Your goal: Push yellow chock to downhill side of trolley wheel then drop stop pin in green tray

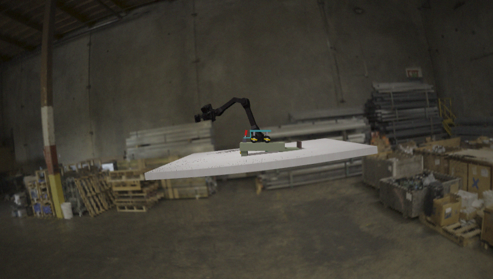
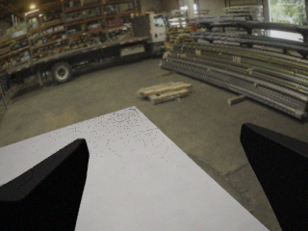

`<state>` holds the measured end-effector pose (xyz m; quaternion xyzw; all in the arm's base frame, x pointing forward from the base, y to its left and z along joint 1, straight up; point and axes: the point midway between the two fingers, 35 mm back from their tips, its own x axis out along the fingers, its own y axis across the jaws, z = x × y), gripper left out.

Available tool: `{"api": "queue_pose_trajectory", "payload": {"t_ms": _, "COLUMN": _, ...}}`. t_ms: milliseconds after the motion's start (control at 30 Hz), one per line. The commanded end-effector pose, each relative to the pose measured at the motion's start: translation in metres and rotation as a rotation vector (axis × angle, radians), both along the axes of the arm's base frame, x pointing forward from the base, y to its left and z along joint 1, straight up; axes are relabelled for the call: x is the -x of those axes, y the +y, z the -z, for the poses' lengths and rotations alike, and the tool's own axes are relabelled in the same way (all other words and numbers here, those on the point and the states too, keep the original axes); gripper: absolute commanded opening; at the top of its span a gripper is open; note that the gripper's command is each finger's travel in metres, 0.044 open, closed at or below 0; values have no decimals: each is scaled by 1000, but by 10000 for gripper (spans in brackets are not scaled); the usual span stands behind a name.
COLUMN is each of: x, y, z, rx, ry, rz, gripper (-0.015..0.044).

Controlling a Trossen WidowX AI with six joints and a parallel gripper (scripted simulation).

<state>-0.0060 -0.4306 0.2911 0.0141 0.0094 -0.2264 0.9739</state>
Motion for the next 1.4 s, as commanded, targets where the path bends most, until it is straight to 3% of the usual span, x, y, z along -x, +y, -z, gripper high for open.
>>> {"api": "queue_pose_trajectory", "payload": {"t_ms": 0, "x": -1, "y": -1, "z": 0, "rx": 2, "ry": 3, "rz": 3, "gripper": 374}}
{"api": "queue_pose_trajectory", "payload": {"t_ms": 100, "x": -20, "y": -7, "z": 1, "rx": -5, "ry": 29, "rz": 33, "gripper": 295}}
{"api": "queue_pose_trajectory", "payload": {"t_ms": 233, "x": -55, "y": -7, "z": 12, "rx": -177, "ry": 6, "rz": 51, "gripper": 190}}
{"api": "queue_pose_trajectory", "payload": {"t_ms": 800, "x": -180, "y": 60, "z": 84, "rx": -911, "ry": 132, "rz": 206, "gripper": 190}}
{"api": "queue_pose_trajectory", "payload": {"t_ms": 1100, "x": -208, "y": 129, "z": 123, "rx": -1184, "ry": 340, "rz": 360, "gripper": 190}}
{"api": "queue_pose_trajectory", "payload": {"t_ms": 1367, "x": -208, "y": 200, "z": 148, "rx": -1312, "ry": 593, "rz": 527, "gripper": 190}}
